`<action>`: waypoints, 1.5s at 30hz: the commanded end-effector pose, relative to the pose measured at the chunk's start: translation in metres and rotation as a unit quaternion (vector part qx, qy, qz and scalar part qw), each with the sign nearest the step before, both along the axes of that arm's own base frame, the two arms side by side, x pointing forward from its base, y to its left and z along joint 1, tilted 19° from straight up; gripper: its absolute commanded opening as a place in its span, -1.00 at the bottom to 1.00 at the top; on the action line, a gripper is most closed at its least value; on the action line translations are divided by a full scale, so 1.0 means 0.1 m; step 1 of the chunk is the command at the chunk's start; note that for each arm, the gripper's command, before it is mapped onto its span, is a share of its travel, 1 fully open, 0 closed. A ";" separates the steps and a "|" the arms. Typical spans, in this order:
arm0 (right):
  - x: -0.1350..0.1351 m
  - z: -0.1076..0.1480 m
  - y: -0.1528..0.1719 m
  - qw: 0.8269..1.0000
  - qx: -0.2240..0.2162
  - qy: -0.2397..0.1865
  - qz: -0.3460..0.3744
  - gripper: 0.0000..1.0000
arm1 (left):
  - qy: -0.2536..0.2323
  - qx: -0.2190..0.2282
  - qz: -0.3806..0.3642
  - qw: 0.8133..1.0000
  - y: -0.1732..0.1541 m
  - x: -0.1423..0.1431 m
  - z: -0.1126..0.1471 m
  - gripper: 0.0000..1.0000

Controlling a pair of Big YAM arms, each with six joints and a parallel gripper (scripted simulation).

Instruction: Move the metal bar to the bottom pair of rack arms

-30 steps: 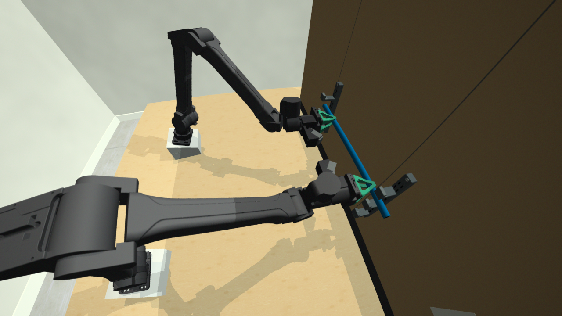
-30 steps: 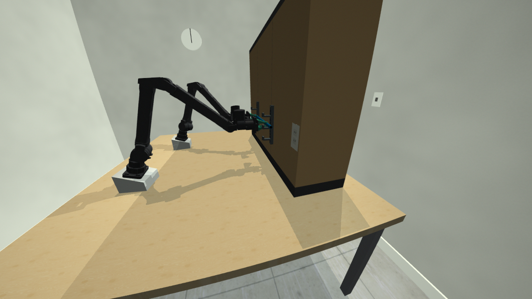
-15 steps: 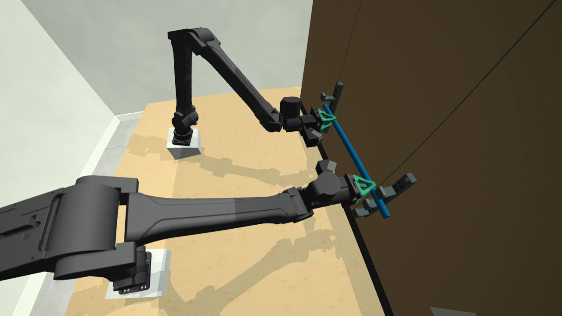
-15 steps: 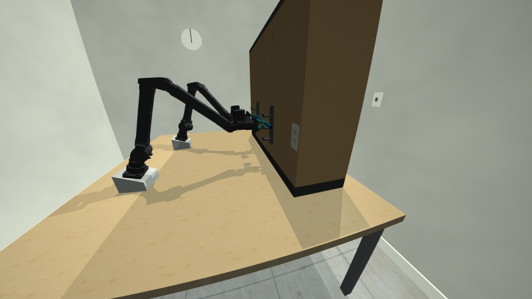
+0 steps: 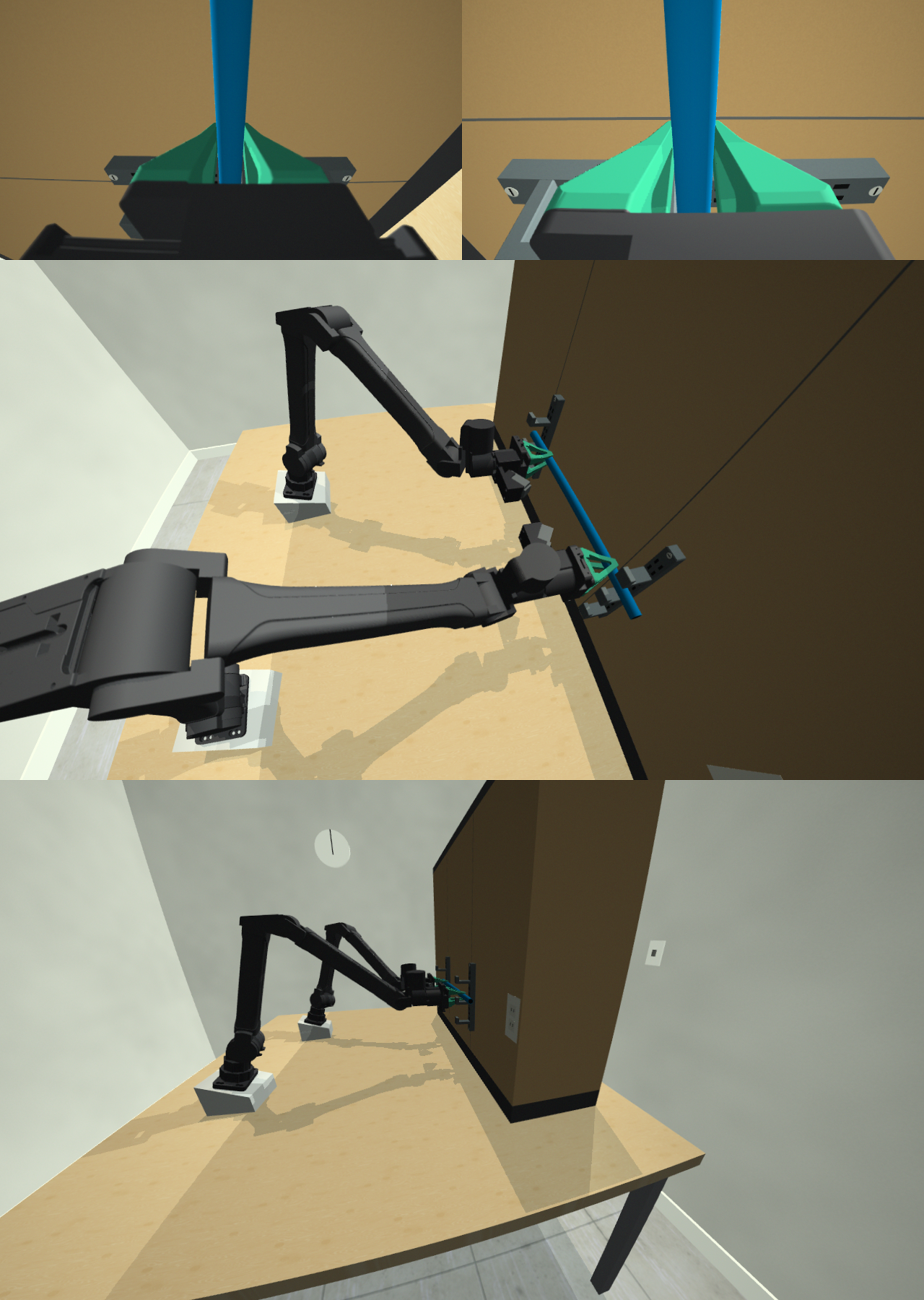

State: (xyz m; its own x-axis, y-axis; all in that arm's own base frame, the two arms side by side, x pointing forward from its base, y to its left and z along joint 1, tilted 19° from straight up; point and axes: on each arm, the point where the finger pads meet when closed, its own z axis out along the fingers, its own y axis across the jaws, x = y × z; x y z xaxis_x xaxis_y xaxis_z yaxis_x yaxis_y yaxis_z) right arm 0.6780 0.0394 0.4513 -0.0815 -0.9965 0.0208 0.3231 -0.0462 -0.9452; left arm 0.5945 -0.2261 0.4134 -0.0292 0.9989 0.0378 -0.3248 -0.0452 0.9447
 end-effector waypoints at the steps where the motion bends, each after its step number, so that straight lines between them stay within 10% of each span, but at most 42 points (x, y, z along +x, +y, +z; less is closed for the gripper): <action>1: -0.09 0.46 -0.08 0.999 0.011 -0.041 -0.003 -1.00 | -0.038 -0.025 -0.001 0.999 0.00 -0.03 0.43 -1.00; 45: -0.24 0.41 -0.07 0.999 0.011 -0.041 -0.003 -1.00 | -0.038 -0.025 -0.001 0.999 0.00 -0.18 0.37 -1.00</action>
State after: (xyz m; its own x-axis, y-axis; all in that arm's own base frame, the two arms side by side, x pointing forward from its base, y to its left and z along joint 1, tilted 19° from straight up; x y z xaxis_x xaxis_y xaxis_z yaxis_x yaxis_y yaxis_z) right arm 0.6749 0.0388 0.4505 -0.0832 -0.9963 0.0203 0.3223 -0.0462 -0.9455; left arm 0.5933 -0.2270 0.4136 -0.0342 0.9988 0.0337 -0.3261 -0.0430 0.9443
